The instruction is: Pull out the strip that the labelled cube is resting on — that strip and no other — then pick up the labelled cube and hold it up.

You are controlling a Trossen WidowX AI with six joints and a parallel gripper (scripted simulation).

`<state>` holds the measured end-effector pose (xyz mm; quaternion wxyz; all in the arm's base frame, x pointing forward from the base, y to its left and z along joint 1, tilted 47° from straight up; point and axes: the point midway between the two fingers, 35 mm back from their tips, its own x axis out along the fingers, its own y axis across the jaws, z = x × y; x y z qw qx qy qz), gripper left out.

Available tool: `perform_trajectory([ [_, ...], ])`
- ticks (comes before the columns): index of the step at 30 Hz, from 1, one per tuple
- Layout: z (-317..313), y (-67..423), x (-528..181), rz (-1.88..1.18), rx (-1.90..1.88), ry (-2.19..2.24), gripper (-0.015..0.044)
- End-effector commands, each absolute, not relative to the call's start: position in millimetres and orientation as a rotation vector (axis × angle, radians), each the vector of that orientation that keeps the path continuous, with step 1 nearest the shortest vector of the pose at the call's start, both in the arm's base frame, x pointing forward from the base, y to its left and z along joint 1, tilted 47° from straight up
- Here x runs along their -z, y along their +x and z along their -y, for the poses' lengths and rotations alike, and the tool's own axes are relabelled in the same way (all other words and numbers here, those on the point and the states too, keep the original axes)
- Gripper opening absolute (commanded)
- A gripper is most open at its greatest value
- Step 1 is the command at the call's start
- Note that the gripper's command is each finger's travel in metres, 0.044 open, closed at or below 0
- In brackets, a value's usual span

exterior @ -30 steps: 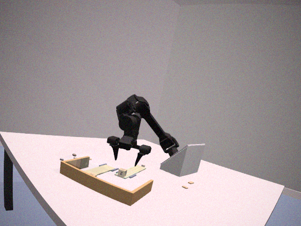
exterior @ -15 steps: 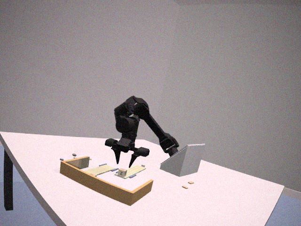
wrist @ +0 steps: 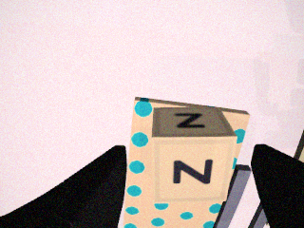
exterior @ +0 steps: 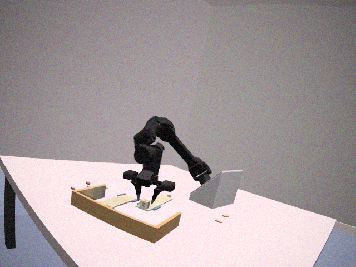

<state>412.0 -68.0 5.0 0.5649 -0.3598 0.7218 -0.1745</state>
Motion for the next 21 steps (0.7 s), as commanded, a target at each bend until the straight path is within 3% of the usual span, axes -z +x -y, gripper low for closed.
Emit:
perform_trajectory([
  [1,74.8,408.6,0.8,-1.707,0.411,-0.855,0.0250],
  [13,81.3,407.1,6.5,-1.707,0.411,-0.856,0.0250],
  [17,79.9,409.0,5.1,-1.701,0.413,-0.847,0.0145],
  [21,79.9,409.0,5.1,-1.701,0.413,-0.847,0.0118],
])
